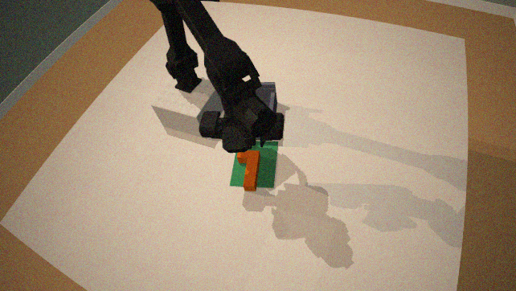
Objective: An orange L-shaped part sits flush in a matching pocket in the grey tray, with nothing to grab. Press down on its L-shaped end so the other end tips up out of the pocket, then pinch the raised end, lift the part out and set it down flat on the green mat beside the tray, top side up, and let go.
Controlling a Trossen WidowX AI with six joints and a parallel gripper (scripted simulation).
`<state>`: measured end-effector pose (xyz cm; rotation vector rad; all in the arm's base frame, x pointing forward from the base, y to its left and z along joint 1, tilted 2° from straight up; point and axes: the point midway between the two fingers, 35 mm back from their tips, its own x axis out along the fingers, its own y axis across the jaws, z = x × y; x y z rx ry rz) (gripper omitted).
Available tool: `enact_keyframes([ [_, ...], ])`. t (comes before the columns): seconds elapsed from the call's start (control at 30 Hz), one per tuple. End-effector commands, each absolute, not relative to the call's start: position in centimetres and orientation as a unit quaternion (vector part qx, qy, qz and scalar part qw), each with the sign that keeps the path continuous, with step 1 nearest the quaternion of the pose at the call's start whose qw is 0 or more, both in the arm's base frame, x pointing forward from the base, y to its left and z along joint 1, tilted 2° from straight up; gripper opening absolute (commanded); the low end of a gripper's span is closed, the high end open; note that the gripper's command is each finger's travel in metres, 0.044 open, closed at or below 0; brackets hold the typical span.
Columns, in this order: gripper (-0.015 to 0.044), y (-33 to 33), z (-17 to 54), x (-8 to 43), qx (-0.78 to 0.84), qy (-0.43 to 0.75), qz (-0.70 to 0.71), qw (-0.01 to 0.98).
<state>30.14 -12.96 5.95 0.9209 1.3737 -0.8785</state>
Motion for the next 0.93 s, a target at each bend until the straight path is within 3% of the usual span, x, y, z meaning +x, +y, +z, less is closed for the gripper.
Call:
enact_keyframes([
  [0.0, 0.0400, -12.99, 10.51, 30.08, 0.398, 0.579, -0.373, 0.606],
  [0.9, 0.0400, -13.10, 9.97, 30.24, 0.398, 0.577, -0.376, 0.606],
])
